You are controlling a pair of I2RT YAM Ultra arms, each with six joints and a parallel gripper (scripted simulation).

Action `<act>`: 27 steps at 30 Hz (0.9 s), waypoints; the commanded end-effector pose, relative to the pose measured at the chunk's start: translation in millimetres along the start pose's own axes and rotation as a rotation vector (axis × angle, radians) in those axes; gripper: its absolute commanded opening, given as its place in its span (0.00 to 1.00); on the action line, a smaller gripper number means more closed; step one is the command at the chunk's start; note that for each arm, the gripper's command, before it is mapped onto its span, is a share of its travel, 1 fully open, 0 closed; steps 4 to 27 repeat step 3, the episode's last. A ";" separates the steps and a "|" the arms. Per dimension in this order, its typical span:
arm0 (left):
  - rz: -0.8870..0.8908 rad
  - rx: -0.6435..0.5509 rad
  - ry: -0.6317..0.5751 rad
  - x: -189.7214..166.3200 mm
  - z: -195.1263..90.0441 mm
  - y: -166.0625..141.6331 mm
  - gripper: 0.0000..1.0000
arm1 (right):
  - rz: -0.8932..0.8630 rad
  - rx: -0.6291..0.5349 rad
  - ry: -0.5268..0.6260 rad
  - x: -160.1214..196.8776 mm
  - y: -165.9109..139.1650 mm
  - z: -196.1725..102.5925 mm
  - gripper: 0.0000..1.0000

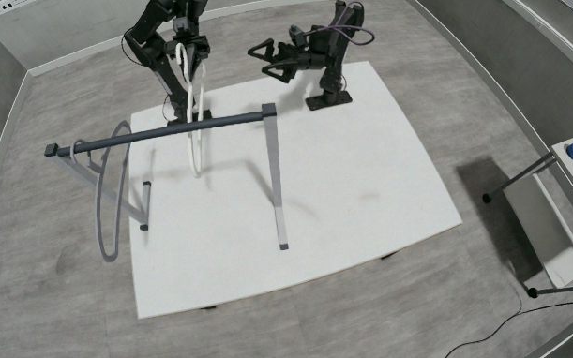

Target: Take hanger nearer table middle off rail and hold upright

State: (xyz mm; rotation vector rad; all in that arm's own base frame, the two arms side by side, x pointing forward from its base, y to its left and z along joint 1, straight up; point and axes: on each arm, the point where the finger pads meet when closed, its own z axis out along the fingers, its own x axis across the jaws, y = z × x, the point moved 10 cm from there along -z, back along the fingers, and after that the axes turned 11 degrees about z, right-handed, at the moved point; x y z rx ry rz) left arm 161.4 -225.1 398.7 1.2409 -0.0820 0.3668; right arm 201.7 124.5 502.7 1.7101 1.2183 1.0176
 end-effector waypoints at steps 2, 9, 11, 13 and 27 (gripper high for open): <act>0.019 -0.040 -0.005 1.4 4.8 15.2 1.00 | 0.023 -0.025 0.003 -0.4 6.1 -4.5 0.00; 0.019 -0.040 -0.005 1.4 4.8 15.2 1.00 | 0.023 -0.025 0.003 -0.4 6.1 -4.5 0.00; 0.019 -0.040 -0.005 1.4 4.8 15.2 1.00 | 0.023 -0.025 0.003 -0.4 6.1 -4.5 0.00; 0.019 -0.040 -0.005 1.4 4.8 15.2 1.00 | 0.023 -0.025 0.003 -0.4 6.1 -4.5 0.00; 0.019 -0.040 -0.005 1.4 4.8 15.2 1.00 | 0.023 -0.025 0.003 -0.4 6.1 -4.5 0.00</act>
